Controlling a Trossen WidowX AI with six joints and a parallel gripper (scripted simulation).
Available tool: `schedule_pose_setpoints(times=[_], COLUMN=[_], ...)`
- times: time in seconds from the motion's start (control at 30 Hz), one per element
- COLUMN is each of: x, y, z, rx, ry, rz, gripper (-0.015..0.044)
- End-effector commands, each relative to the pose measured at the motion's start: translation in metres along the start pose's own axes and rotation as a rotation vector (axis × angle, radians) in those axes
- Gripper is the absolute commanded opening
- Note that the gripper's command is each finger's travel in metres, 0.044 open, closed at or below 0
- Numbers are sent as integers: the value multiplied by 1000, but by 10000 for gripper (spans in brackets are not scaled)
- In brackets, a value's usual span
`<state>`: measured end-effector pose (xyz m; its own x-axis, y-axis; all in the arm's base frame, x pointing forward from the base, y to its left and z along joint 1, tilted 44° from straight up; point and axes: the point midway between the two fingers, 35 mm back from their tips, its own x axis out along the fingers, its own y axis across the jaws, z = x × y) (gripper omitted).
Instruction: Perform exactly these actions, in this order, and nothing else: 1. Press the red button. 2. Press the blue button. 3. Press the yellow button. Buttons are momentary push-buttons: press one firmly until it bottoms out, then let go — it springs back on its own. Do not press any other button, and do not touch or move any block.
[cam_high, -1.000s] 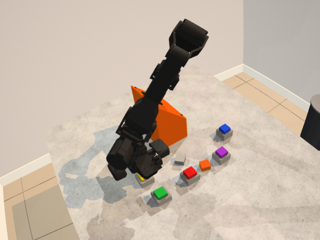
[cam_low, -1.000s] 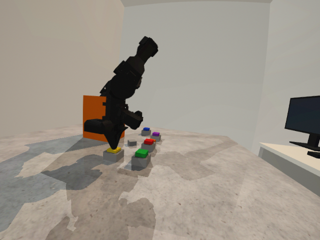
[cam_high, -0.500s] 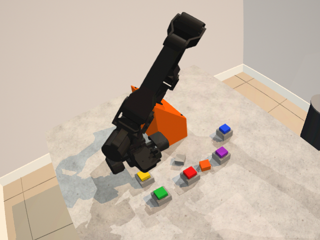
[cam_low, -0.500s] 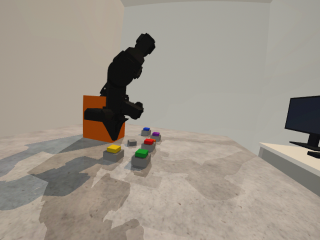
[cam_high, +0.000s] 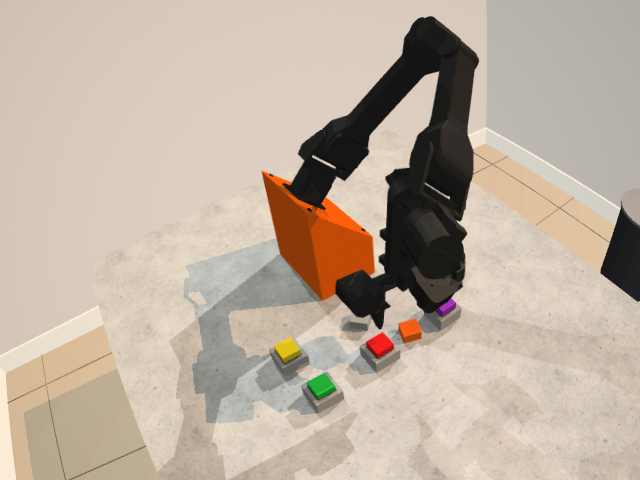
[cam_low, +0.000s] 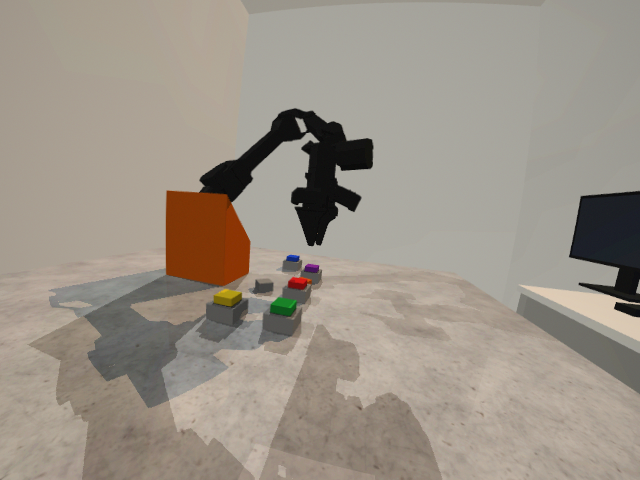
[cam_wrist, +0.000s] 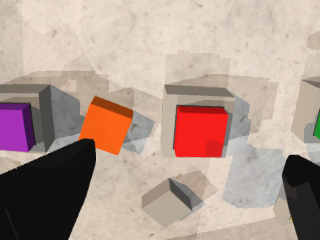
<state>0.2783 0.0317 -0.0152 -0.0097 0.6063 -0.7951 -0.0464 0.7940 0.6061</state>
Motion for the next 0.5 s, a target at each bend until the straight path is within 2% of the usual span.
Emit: schedule_pose_setpoints(times=[0.0, 0.23, 0.47], x=[-12, -36, -39], y=[70, 187, 200], z=[4, -31, -38], rx=[-1, -10, -10], ry=[-1, 20, 27], rz=[26, 108, 120], gripper=[400, 400, 400])
